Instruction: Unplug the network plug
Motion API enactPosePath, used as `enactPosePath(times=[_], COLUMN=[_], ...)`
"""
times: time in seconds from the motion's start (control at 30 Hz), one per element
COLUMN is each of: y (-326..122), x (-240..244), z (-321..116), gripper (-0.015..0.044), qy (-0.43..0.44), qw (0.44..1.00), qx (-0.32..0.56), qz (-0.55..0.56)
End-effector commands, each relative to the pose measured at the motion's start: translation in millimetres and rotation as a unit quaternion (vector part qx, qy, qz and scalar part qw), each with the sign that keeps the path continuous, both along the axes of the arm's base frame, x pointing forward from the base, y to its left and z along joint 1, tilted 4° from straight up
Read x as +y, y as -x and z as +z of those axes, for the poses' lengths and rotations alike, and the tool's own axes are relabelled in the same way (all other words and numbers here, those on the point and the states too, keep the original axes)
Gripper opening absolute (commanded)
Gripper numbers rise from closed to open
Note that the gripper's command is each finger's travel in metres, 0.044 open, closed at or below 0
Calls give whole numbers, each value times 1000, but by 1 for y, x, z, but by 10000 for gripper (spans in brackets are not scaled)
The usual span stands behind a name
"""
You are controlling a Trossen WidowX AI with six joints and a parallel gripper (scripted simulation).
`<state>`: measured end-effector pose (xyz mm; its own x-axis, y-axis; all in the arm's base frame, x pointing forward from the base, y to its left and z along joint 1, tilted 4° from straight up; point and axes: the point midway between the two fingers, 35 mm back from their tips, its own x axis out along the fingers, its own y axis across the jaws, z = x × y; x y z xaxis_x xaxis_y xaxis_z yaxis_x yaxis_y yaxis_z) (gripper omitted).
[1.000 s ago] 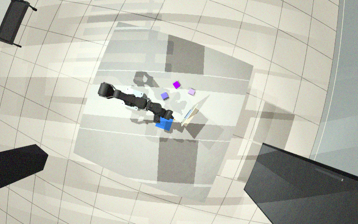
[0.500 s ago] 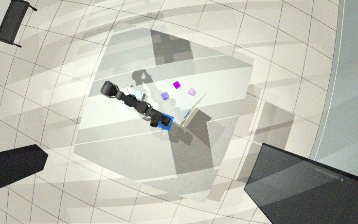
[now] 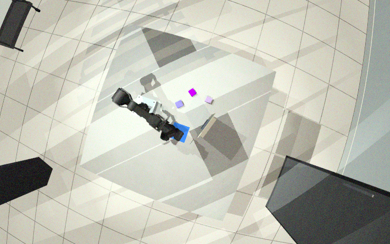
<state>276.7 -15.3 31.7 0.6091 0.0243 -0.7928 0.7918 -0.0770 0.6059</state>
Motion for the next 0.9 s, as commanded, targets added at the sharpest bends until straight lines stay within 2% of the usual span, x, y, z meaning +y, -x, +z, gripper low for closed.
enactPosePath(times=[0.0, 0.87], y=[1, -3], x=[0, 1], z=[-4, -29], gripper=[0, 0], qy=[-4, -4], qw=[1000, 1000], qx=[8, 8], qz=[1, 0])
